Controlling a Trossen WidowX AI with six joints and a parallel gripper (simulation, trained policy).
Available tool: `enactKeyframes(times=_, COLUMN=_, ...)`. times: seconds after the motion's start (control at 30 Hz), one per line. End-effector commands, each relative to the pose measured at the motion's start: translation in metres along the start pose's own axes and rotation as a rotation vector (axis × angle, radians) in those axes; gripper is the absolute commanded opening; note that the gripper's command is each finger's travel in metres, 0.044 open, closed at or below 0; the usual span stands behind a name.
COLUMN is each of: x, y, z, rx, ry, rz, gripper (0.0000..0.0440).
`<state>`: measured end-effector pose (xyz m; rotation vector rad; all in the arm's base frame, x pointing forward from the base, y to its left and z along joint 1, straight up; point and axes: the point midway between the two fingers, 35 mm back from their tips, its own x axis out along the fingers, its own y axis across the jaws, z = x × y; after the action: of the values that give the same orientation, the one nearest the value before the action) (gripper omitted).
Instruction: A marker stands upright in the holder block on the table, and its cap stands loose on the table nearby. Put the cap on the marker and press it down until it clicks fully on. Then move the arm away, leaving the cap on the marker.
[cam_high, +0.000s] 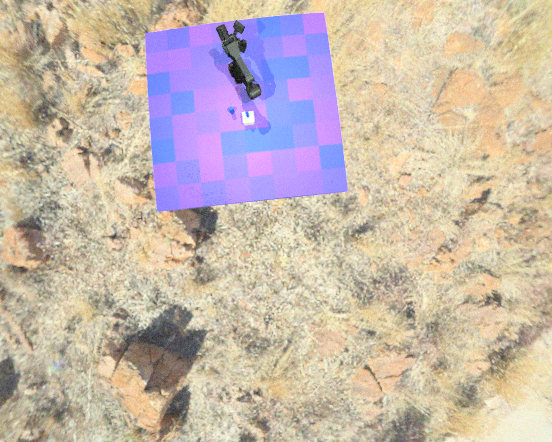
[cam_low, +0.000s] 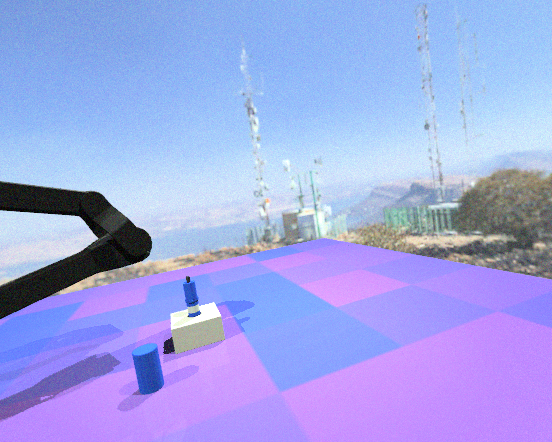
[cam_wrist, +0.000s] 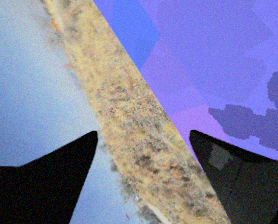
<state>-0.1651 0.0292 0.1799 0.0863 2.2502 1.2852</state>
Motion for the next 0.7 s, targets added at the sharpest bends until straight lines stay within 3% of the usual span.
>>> enactKeyframes(times=0.0, x=0.000, y=0.000, z=-0.002, rx=-0.001, ry=0.007, rz=-0.006, gripper=0.0375)
enactKeyframes(times=0.2, x=-0.002, y=-0.006, z=-0.014, rx=-0.027, ry=0.056, rz=-0.060, gripper=0.0233)
enactKeyframes(times=0.67, x=-0.010, y=-0.014, z=-0.040, rx=-0.111, ry=0.147, rz=-0.166, gripper=0.0261)
